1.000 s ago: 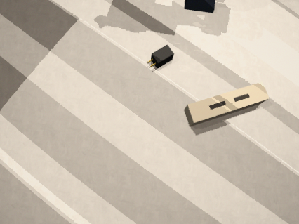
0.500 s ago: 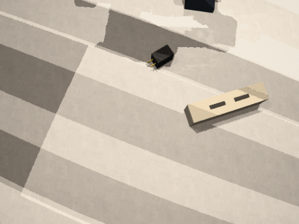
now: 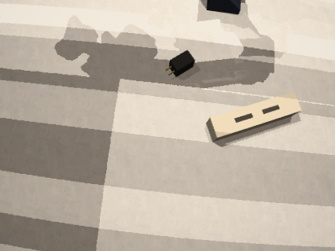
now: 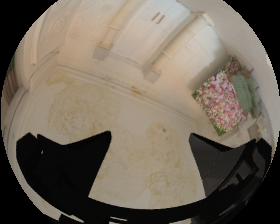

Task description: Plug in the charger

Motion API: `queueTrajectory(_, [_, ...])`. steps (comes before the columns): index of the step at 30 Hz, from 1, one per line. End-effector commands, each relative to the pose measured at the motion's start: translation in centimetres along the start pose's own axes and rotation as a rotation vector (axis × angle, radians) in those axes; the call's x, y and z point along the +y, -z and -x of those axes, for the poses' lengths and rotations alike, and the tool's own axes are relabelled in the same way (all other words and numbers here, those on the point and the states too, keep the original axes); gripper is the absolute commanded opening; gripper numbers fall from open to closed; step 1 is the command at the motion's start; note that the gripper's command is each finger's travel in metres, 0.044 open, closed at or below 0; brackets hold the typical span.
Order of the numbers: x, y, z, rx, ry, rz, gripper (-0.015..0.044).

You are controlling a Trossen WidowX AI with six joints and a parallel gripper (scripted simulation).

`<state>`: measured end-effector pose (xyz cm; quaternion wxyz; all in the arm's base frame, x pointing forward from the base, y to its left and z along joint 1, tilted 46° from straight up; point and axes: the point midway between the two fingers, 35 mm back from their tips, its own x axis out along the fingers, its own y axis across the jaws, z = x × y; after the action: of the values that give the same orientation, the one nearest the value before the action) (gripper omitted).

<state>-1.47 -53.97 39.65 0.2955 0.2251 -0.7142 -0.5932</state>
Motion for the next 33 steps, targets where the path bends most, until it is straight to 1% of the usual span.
queueTrajectory(1, [-3.3,3.0,1.9,0.136,0.061,0.188,0.044])
queueTrajectory(9, [-11.2,8.5,8.1,0.474,0.175,0.596,0.044])
queueTrajectory(17, [-19.4,11.0,16.3,0.846,0.257,0.972,0.044])
queueTrajectory(25, [-26.7,10.1,25.8,1.248,0.316,1.304,0.044])
queueTrajectory(33, [-32.4,6.0,35.2,1.674,0.362,1.57,0.044])
